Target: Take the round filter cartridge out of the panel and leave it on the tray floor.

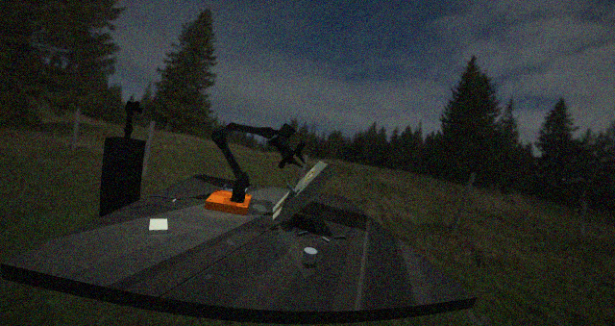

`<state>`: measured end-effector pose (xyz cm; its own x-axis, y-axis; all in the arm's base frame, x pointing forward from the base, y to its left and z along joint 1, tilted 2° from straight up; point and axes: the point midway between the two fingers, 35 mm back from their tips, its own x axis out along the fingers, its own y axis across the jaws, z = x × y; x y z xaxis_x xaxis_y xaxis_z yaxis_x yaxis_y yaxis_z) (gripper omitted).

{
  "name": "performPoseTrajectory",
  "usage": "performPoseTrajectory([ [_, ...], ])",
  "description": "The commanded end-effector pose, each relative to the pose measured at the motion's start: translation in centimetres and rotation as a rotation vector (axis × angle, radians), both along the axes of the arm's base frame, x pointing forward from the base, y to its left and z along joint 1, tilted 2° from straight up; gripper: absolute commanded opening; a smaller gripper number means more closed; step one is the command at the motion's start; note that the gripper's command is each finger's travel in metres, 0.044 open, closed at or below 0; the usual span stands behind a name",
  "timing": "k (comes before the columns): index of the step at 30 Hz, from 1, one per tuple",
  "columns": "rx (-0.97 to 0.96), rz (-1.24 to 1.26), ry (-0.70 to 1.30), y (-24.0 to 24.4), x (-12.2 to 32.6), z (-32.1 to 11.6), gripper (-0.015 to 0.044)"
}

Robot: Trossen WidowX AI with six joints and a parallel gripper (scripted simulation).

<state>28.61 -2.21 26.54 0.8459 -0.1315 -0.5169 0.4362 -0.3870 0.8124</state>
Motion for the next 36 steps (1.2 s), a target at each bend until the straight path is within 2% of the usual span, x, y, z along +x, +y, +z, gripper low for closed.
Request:
performPoseTrajectory([
  [1,0.100,-0.072,0.035,-1.1,-0.7,-1.4,0.0108],
  [36,0.100,-0.072,0.032,-1.6,2.8,-3.6,0.0108],
])
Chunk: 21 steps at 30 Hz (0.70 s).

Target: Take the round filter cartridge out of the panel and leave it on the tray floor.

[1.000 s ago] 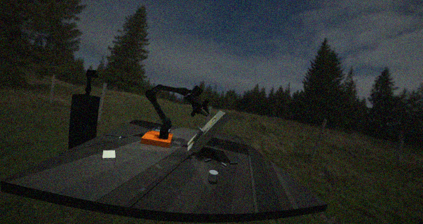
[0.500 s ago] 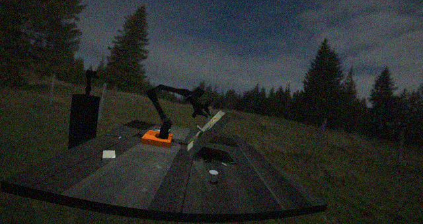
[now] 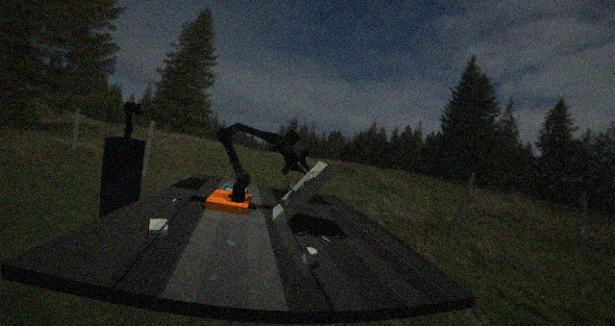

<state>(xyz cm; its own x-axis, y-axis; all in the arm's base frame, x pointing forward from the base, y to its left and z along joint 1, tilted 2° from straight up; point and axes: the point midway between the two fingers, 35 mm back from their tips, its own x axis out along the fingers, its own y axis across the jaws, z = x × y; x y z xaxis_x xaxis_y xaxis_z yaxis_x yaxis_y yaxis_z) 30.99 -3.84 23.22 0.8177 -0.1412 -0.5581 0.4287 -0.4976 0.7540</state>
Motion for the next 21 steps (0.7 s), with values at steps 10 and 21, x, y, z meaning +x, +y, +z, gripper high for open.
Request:
performPoseTrajectory([
  [10,0.000,0.004,-0.002,-0.20,1.45,-1.11,0.0108],
  [21,0.000,0.004,-0.002,-0.17,1.50,-1.04,0.0108],
])
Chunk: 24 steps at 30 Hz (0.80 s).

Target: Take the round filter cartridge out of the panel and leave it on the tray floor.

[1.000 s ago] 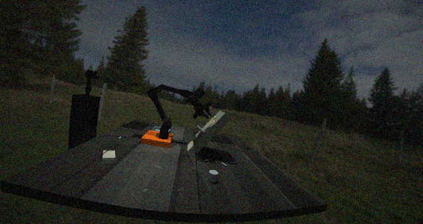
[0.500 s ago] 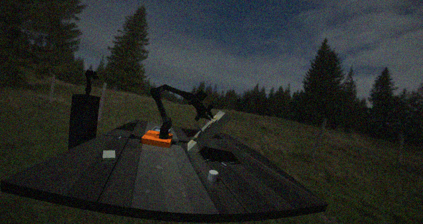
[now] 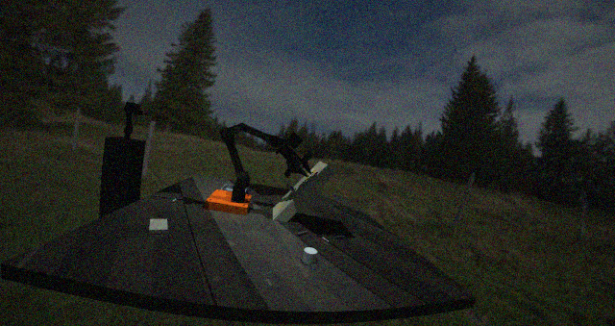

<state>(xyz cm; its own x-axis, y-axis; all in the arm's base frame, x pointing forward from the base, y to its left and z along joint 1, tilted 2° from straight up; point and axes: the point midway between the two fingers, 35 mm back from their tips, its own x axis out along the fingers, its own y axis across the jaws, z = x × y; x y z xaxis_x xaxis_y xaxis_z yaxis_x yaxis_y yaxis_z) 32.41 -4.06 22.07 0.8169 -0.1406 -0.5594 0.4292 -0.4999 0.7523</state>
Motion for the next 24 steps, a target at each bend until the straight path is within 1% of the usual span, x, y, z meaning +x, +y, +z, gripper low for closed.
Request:
performPoseTrajectory([
  [1,-0.002,0.005,-0.004,0.05,0.08,0.11,0.0108],
  [24,-0.002,0.005,-0.004,0.00,0.31,-0.07,0.0108],
])
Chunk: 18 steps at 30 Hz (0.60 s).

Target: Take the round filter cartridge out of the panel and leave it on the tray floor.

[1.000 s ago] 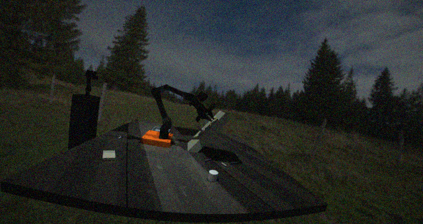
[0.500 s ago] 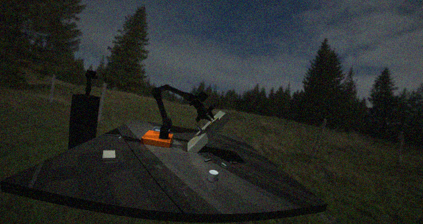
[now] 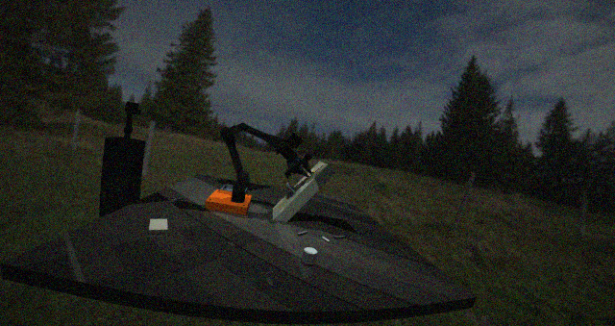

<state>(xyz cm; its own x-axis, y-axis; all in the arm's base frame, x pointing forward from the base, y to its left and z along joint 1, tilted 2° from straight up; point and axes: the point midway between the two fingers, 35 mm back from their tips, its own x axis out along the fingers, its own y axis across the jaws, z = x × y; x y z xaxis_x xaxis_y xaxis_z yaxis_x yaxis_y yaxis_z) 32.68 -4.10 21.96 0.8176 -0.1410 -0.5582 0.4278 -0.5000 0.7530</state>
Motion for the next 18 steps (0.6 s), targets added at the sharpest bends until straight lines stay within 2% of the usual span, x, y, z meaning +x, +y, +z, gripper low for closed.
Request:
performPoseTrajectory([
  [1,-0.002,0.005,-0.002,0.05,0.06,0.02,0.0108],
  [18,-0.002,0.005,-0.003,-0.10,0.95,-0.57,0.0108],
])
